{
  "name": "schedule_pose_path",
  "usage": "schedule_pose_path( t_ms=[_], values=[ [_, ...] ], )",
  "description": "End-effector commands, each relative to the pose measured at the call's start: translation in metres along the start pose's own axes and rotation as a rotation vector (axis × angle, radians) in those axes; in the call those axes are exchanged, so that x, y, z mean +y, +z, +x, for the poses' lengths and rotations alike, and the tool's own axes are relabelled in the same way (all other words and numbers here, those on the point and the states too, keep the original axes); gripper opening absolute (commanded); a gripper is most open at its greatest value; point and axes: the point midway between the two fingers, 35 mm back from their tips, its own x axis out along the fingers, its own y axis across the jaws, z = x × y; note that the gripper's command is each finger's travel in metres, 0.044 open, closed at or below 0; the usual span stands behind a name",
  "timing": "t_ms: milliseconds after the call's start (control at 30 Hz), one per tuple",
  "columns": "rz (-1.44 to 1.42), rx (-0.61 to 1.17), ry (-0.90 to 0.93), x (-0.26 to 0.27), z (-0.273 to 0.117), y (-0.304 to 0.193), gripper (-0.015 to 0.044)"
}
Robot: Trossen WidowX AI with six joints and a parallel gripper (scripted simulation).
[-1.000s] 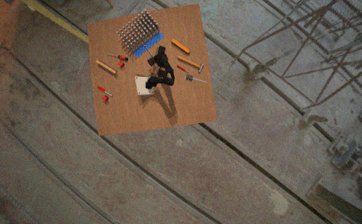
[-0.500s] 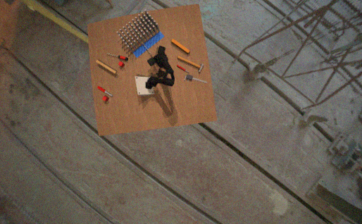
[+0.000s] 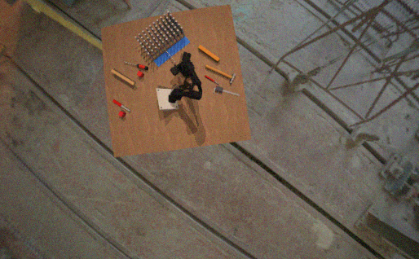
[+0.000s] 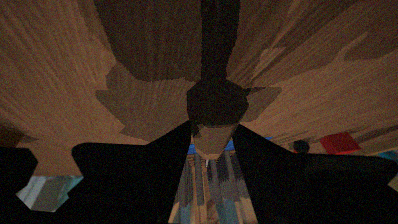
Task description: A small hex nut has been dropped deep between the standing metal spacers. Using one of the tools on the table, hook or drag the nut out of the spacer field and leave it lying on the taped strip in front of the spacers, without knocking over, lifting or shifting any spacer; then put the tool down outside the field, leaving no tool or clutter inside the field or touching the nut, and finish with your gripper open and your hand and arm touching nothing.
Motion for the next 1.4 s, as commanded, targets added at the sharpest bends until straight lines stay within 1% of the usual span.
schedule_pose_path(
  t_ms=[0,500,700,1367],
  values=[
    [0.003,0.005,0.006,0.002,-0.004,-0.002,0.0],
    [-0.003,0.003,0.003,-0.004,-0.034,0.027,0.0],
    [0.001,0.001,-0.006,-0.005,-0.046,0.014,0.0],
    [0.007,-0.001,-0.008,-0.012,-0.114,-0.039,0.0]
  ],
)
